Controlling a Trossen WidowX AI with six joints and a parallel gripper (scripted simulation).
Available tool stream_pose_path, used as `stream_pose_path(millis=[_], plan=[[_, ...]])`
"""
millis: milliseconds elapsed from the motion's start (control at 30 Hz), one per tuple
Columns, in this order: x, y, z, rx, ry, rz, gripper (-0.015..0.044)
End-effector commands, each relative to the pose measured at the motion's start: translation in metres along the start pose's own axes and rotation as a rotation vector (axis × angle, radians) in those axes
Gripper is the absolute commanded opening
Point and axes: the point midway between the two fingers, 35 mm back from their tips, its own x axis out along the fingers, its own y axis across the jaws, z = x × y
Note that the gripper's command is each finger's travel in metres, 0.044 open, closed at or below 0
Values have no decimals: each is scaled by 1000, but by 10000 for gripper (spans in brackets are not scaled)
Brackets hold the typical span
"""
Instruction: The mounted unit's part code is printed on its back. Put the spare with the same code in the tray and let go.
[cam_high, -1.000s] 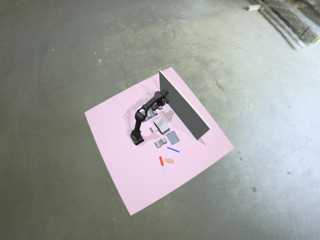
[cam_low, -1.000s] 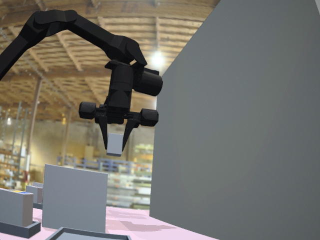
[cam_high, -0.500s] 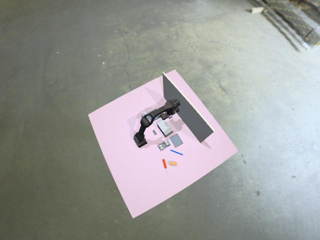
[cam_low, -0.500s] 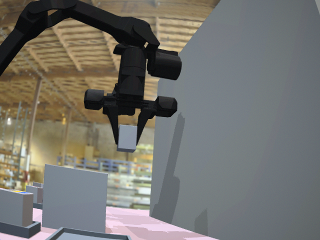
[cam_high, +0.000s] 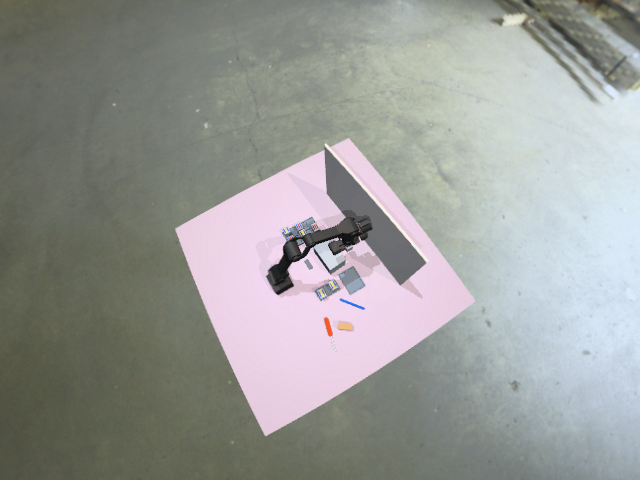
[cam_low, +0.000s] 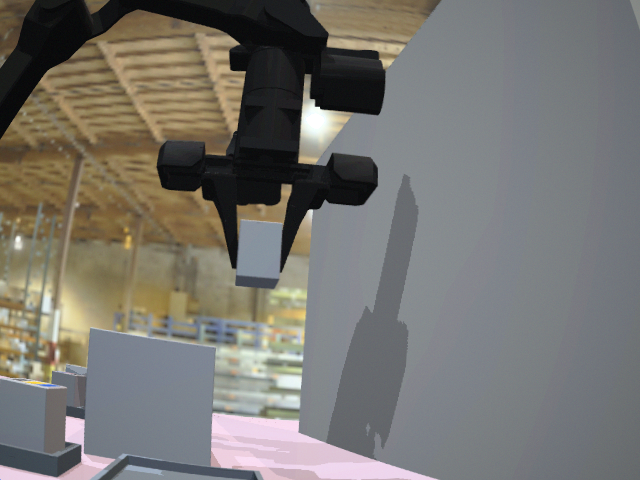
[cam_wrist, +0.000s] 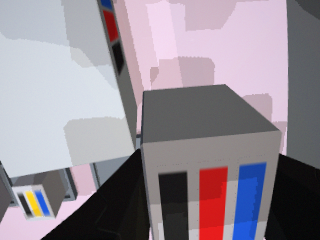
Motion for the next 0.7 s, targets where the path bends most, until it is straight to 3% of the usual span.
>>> stream_pose_path(millis=[0, 667], plan=[[0, 4, -25, -6, 6, 5, 0], [-2, 40, -134, -80, 11, 23, 0]])
